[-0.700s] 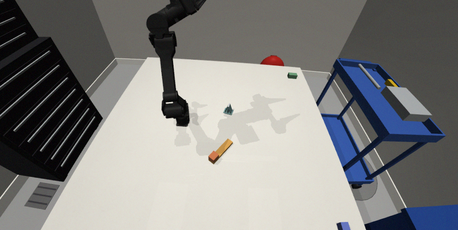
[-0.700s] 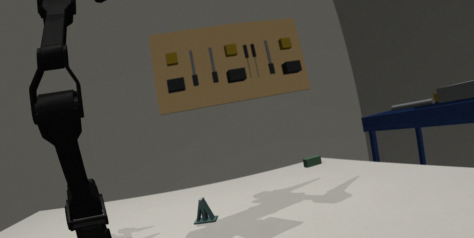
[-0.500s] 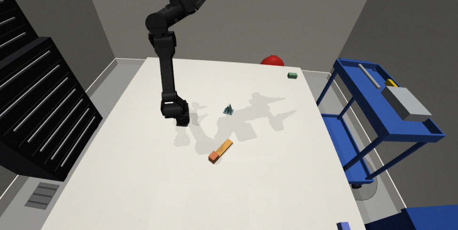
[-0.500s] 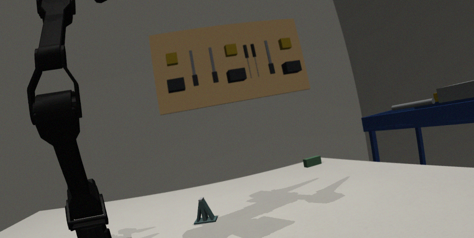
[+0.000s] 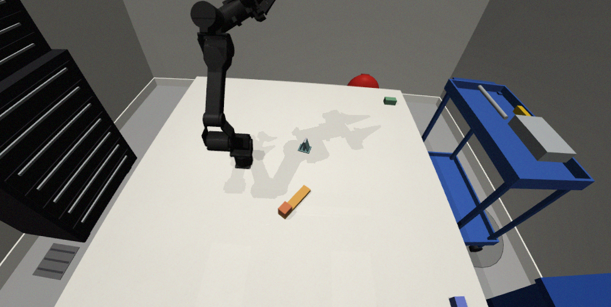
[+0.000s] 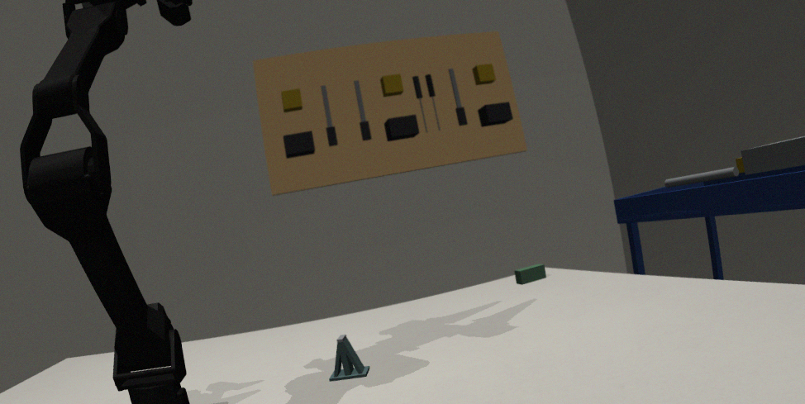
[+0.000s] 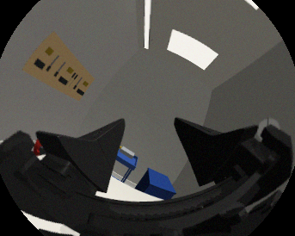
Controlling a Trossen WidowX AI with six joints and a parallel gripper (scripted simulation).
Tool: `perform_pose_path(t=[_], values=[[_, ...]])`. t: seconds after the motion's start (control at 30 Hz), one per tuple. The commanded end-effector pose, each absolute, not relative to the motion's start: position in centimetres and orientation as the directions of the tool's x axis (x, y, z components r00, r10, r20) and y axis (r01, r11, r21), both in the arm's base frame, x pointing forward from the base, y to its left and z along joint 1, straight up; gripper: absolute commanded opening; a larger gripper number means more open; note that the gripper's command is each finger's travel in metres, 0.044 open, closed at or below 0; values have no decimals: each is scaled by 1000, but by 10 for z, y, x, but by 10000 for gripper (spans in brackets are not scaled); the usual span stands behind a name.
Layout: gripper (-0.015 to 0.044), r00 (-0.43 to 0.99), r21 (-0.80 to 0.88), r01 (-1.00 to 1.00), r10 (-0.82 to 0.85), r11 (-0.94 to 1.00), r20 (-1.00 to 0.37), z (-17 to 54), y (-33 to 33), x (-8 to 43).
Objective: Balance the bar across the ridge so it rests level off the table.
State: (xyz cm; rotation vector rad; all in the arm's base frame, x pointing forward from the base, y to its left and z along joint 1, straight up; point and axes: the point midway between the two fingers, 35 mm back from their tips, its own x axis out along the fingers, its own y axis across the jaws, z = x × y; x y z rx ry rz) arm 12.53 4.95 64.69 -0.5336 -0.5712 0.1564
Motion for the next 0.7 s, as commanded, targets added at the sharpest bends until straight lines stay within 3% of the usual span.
perform_pose_path(t=[0.0,0.67], values=[[315,834,-575,42,288,817,470,644,66,126],[315,876,-810,199,271,551,399,613,123,161]])
